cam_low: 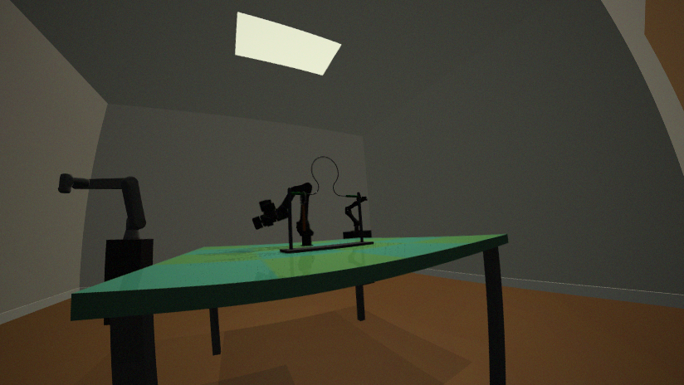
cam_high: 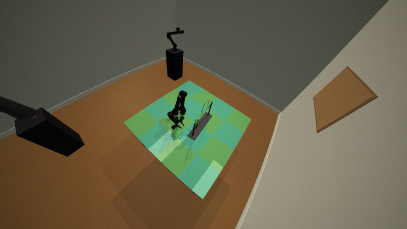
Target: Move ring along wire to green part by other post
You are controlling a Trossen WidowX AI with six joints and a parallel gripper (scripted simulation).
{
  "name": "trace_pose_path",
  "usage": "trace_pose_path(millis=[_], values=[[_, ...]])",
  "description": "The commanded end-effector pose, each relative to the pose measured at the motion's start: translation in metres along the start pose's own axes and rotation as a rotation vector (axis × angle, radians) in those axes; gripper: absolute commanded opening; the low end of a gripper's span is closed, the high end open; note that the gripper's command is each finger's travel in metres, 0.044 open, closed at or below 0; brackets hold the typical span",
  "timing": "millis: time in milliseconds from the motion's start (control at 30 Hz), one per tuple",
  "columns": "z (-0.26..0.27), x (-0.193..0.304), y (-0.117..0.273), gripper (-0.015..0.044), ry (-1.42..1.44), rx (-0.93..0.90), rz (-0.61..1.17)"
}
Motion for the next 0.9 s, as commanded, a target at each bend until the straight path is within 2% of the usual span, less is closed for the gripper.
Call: trace_pose_path(millis=[0,367,600,867], values=[[0.009,0.050,-0.009,0.0160,0.103,-0.031,0.025],[0.062,0.133,-0.009,0.0160,0.338,-0.119,0.064],[0.064,0.132,-0.011,0.0160,0.343,-0.120,0.066],[0.071,0.111,-0.036,0.0160,0.351,-0.119,0.072]])
Point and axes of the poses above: the point midway between the two fingers, 35 mm back from their tips, its own y axis back along the fingers, its own z axis across the jaws, x = y × z, the point moved 1 cm from there along y, back along the fingers, and after that the axes turned 7 degrees about -y, right-handed, at the moved point
